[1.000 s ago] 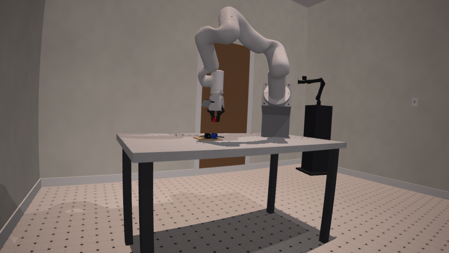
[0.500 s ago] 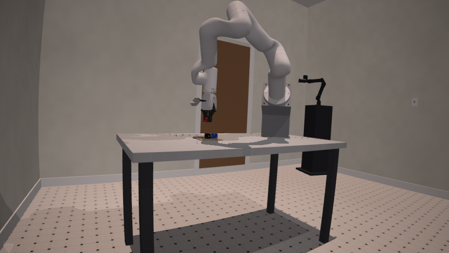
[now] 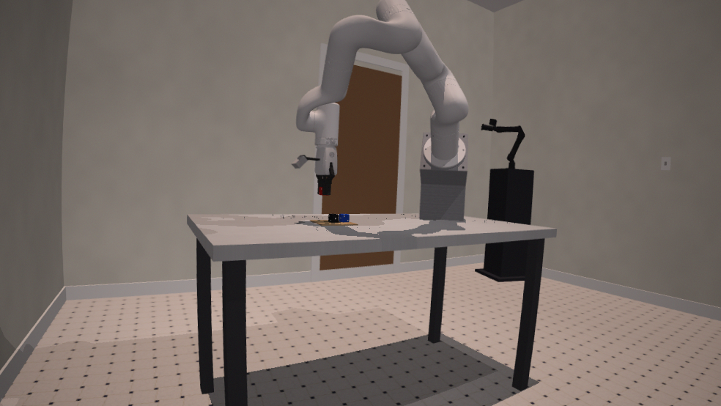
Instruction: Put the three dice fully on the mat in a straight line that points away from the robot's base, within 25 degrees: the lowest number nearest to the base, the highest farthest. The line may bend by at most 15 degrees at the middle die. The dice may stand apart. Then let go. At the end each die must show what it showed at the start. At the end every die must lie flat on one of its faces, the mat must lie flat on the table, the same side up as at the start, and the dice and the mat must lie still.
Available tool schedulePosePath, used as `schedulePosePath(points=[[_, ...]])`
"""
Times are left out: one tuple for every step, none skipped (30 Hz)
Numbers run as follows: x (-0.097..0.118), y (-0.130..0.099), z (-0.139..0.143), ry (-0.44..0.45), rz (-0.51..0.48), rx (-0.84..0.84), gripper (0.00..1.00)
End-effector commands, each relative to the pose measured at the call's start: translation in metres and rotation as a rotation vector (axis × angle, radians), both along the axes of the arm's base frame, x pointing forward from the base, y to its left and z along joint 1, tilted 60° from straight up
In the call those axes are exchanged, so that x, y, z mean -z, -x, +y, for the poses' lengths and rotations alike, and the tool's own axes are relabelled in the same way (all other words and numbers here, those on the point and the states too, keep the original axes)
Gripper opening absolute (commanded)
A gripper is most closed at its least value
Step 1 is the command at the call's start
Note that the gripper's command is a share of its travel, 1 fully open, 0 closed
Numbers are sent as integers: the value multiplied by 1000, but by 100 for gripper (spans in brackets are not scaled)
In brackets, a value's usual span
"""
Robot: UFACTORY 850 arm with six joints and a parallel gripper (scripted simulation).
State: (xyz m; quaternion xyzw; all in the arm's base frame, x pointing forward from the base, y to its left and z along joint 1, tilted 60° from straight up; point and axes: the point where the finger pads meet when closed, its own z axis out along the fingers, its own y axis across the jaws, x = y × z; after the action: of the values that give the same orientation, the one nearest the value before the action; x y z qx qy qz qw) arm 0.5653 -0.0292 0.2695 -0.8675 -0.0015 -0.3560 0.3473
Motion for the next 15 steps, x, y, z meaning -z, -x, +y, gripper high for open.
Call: schedulePosePath(points=[[-1, 0, 0, -1, 3, 0, 27], [-1, 0, 0, -1, 3, 0, 27], [-1, 0, 0, -1, 3, 0, 27], [-1, 0, 0, -1, 3, 0, 27], [-1, 0, 0, -1, 3, 0, 27], [-1, 0, 0, -1, 3, 0, 27], [-1, -1, 0, -1, 3, 0, 27], [-1, -1, 0, -1, 3, 0, 27], [0, -1, 0, -1, 3, -1, 27], [0, -2, 1, -1, 3, -1, 27], [1, -3, 2, -2, 4, -1, 27], [2, -4, 3, -2, 4, -2, 27], [3, -5, 4, -2, 4, -2, 27], [4, -7, 6, -2, 4, -2, 27], [5, -8, 7, -2, 4, -2, 27]])
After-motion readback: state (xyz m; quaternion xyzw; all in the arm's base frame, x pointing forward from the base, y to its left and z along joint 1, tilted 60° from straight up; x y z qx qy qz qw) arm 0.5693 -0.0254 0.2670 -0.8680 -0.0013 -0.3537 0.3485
